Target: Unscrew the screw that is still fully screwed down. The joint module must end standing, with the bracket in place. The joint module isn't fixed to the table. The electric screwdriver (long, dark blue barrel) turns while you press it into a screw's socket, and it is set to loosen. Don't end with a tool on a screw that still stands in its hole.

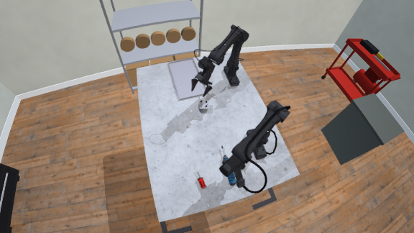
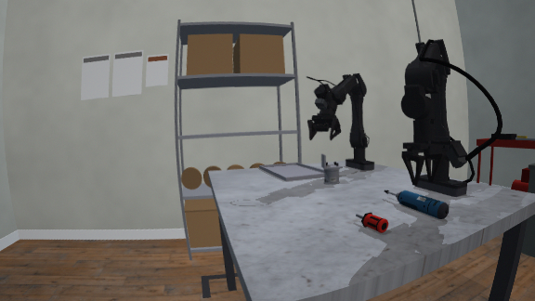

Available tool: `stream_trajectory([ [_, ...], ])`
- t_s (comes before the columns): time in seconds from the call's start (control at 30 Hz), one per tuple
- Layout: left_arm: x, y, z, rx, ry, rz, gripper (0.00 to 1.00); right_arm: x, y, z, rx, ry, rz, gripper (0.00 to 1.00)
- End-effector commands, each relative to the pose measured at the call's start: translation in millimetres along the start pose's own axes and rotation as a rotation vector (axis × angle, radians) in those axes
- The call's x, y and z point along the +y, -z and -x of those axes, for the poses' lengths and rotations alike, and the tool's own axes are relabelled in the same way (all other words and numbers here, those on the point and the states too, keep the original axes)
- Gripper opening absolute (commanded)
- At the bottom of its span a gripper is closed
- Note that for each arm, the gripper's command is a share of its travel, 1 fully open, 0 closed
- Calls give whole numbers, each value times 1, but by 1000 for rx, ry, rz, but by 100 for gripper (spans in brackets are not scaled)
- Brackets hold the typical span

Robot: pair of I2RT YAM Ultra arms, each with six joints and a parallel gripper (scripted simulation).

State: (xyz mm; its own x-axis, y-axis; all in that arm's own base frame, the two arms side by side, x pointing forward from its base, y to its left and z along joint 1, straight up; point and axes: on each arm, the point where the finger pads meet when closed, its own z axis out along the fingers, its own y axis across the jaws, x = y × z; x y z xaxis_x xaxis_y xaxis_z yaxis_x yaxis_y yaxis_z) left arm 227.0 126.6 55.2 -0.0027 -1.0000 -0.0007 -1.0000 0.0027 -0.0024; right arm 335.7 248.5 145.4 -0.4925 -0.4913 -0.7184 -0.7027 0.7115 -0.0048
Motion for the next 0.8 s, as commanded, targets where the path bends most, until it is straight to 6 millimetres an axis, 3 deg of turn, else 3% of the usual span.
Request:
stream_trajectory([
  [0.0, -1, 3, 1, -3, -2, -4, 65, 2, 2, 5, -11, 4, 6, 86],
  [0.3, -1, 3, 1, -3, -2, -4, 65, 2, 2, 5, -11, 4, 6, 86],
  [0.33, -4, 9, -7, 3, -52, -24, 65, 2, 2, 5, -11, 4, 6, 86],
  [0.43, 0, 5, -23, 30, -148, -15, 65, 2, 2, 5, -11, 4, 6, 86],
  [0.77, -13, 13, -52, 60, -404, -66, 65, 2, 2, 5, -11, 4, 6, 86],
])
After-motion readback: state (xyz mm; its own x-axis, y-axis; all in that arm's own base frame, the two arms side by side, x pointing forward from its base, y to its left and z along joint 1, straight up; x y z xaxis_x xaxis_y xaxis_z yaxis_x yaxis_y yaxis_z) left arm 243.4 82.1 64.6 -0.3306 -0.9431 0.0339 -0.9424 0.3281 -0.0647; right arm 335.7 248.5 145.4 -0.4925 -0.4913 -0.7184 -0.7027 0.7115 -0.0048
